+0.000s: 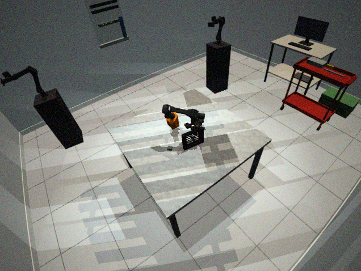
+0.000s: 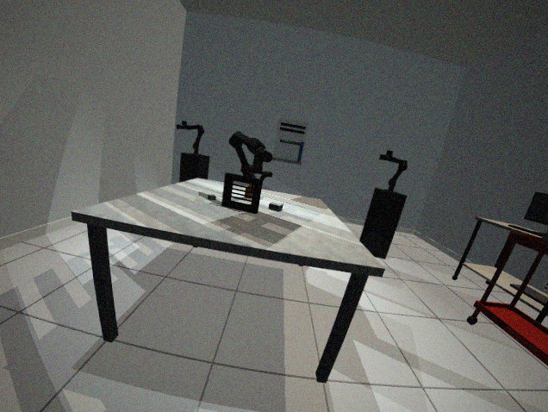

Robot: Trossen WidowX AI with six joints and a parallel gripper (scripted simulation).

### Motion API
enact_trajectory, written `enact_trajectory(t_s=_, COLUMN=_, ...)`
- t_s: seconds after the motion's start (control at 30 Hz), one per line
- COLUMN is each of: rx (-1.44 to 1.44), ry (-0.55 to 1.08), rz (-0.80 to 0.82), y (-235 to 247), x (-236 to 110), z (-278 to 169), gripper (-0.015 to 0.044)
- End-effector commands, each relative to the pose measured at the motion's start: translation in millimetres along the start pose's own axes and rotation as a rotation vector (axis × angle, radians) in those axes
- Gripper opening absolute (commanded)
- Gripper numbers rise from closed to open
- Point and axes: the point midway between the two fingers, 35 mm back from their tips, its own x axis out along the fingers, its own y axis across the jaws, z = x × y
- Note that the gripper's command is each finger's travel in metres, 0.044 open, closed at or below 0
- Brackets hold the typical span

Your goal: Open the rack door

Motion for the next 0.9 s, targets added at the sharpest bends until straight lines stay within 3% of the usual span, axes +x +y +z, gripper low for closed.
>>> enact_trajectory(t_s=0.0, rx=-0.004, ry=0.000, rz=-0.004, y=-1.6, x=2.1, z=-1.0, gripper=0.0211)
enact_trajectory(t_s=0.13, rx=-0.004, ry=0.000, rz=-0.004, y=-1.6, x=2.1, z=-1.0, gripper=0.0106)
enact_trajectory(t_s=0.57, rx=-0.004, ry=0.000, rz=-0.004, y=-1.6, x=2.1, z=-1.0, gripper=0.0019)
enact_trajectory(t_s=0.73, rx=-0.036, ry=0.000, rz=-0.004, y=-1.6, x=2.1, z=-1.0, gripper=0.0017)
enact_trajectory(t_s=0.87, rx=-0.225, ry=0.000, rz=-0.004, y=-1.6, x=2.1, z=-1.0, gripper=0.0017)
